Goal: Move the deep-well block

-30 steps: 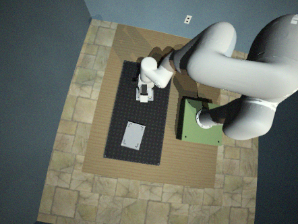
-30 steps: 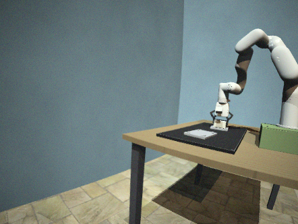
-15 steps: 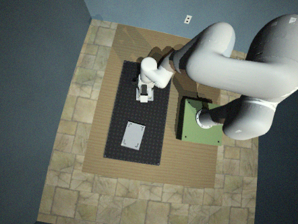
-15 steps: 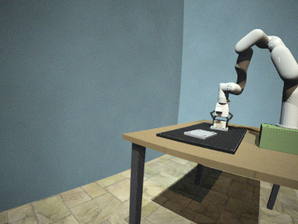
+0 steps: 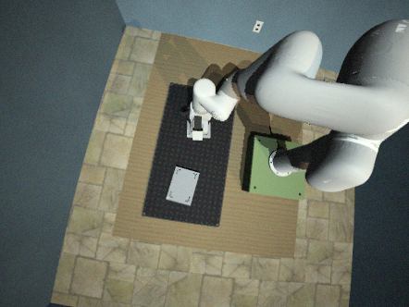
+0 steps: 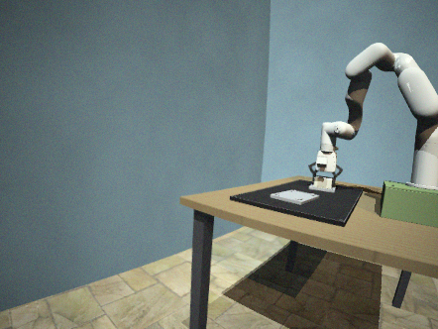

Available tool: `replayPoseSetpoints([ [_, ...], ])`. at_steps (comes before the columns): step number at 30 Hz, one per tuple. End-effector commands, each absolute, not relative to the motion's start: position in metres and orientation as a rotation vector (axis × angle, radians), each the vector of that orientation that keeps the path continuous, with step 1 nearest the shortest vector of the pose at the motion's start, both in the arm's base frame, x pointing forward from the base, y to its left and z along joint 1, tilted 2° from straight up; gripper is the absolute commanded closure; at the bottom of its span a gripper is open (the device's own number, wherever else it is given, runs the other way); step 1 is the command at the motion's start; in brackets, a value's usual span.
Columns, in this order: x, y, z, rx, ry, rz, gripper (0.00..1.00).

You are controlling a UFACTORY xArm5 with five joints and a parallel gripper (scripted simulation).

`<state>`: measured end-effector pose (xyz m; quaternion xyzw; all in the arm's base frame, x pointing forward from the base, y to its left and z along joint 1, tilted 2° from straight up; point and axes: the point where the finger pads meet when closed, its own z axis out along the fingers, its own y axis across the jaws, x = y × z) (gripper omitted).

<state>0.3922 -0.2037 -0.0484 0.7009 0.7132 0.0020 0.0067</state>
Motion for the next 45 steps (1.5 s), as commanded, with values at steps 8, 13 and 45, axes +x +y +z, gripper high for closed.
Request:
replayPoseSetpoints([
  [8,0.393,-0.204,-0.047,2.191,2.229,0.008,0.00],
  [13,0.393,-0.204,-0.047,2.191,2.229,0.008,0.00],
  [45,0.393,-0.203,0.014,2.190,2.229,0.008,0.00],
])
